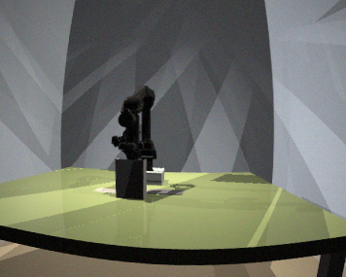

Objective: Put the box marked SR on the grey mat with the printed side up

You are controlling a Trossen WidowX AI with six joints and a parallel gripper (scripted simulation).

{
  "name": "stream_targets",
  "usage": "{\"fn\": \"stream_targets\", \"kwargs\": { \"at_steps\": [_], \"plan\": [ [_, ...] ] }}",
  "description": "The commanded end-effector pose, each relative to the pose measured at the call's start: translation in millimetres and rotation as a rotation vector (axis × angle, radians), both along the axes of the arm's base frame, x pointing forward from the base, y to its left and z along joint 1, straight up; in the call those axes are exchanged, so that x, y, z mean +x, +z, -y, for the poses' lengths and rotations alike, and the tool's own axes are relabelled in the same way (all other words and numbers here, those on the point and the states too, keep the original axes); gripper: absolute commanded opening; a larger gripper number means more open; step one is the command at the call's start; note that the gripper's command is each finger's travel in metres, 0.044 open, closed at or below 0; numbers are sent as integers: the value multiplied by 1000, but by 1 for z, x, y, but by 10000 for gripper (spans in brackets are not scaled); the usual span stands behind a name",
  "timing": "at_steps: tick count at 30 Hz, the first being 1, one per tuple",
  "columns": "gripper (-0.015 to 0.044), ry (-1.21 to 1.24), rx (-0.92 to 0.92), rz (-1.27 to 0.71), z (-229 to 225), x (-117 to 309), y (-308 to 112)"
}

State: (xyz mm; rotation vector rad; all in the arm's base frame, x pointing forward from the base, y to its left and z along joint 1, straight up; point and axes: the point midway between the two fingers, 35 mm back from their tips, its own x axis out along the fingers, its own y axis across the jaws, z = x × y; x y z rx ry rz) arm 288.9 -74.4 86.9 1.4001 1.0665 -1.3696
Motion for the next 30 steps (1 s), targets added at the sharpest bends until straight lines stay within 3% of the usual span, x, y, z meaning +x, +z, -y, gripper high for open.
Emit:
{"fn": "stream_targets", "kwargs": {
  "at_steps": [1, 30],
  "plan": [
    [171, 0, 0, 0, 0, 0, 0],
    [153, 0, 1, -2, -11, -5, 13]
  ]
}}
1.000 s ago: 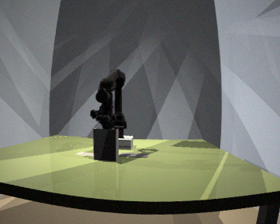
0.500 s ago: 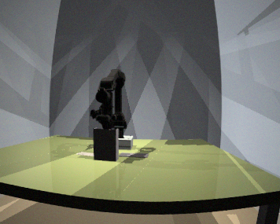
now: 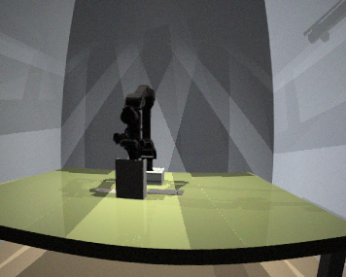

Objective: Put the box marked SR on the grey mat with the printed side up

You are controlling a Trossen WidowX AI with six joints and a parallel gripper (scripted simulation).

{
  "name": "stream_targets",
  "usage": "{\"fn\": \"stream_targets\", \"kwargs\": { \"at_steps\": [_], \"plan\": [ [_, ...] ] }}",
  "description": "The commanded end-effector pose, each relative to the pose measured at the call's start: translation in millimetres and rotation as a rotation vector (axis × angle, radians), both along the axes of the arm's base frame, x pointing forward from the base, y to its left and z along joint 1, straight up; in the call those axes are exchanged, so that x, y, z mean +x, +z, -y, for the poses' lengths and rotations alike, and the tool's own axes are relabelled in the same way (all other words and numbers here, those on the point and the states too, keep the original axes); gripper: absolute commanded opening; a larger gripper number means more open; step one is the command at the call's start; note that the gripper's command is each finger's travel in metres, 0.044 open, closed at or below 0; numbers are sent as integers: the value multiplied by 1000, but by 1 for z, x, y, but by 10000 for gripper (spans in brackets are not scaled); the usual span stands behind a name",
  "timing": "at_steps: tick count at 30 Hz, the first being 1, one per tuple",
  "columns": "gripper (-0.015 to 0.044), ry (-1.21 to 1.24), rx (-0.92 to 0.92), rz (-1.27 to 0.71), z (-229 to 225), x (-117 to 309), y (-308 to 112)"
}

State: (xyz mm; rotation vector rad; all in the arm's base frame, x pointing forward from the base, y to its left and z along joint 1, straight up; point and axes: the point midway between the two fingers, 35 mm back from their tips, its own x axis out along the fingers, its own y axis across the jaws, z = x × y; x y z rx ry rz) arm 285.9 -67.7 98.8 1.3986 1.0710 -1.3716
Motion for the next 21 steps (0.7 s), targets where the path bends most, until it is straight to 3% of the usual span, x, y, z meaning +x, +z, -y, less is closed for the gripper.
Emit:
{"fn": "stream_targets", "kwargs": {
  "at_steps": [1, 21],
  "plan": [
    [153, -1, -1, 2, -7, -3, 1],
    [153, -4, 0, 1, -43, -22, 3]
  ]
}}
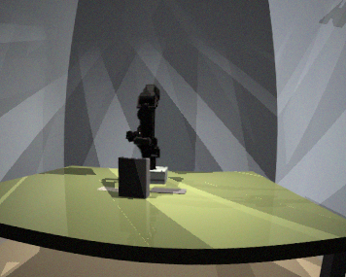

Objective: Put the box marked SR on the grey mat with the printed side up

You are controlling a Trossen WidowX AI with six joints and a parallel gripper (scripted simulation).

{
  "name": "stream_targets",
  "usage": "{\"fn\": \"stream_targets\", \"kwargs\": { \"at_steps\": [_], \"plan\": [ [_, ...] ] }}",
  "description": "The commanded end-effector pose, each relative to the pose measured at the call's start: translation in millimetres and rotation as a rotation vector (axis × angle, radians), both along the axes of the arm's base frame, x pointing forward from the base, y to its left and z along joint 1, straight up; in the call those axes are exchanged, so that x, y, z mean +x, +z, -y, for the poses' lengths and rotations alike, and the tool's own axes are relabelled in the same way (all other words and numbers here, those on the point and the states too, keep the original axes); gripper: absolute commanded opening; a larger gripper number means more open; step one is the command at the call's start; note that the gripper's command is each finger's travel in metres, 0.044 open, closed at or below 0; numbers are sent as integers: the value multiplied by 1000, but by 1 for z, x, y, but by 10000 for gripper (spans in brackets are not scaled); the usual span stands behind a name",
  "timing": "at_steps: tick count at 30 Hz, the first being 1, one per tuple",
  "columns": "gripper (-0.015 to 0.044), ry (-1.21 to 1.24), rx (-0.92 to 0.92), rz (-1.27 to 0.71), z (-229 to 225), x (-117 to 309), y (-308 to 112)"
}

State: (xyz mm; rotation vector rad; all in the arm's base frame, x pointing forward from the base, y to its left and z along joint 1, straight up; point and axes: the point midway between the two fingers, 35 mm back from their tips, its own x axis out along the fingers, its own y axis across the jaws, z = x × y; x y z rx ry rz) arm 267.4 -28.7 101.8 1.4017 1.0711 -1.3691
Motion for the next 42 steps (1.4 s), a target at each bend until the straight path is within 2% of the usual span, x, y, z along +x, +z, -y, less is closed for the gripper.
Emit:
{"fn": "stream_targets", "kwargs": {
  "at_steps": [1, 24, 42],
  "plan": [
    [153, -3, -2, -1, -6, -4, 0],
    [153, -6, -1, -2, -39, -30, 0],
    [153, -6, 0, -3, -39, -31, -16]
  ]
}}
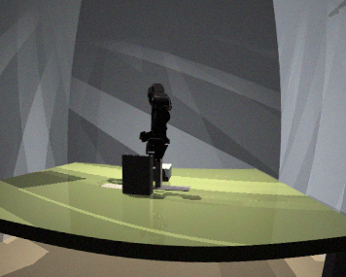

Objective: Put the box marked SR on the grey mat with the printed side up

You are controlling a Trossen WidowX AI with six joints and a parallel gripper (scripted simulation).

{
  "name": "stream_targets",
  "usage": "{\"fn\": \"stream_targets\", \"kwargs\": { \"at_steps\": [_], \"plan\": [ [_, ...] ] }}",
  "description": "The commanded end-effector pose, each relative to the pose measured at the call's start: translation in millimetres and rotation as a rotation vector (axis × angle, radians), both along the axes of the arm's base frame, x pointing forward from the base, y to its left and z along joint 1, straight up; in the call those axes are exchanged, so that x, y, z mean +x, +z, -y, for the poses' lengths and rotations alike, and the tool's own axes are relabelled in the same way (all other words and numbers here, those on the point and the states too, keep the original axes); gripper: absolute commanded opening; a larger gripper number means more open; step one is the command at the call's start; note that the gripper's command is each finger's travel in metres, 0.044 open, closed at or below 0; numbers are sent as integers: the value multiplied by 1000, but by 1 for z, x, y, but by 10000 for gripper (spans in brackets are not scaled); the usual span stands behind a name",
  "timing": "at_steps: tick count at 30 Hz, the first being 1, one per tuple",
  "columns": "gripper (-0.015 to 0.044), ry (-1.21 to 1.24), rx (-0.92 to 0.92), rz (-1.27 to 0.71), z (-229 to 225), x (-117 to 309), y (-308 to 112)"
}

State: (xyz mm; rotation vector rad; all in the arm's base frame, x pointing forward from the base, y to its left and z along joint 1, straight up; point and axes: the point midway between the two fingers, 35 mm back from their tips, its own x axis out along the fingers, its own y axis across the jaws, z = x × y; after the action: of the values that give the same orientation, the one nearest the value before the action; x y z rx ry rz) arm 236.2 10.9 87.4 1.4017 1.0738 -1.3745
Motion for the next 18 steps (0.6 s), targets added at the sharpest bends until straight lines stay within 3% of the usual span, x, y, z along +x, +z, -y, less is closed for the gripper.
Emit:
{"fn": "stream_targets", "kwargs": {
  "at_steps": [1, 4, 18],
  "plan": [
    [179, 0, 0, 0, 0, 0, 0],
    [237, 0, 0, 0, 0, 0, 0],
    [237, -4, -2, 2, 0, 0, 17]
  ]
}}
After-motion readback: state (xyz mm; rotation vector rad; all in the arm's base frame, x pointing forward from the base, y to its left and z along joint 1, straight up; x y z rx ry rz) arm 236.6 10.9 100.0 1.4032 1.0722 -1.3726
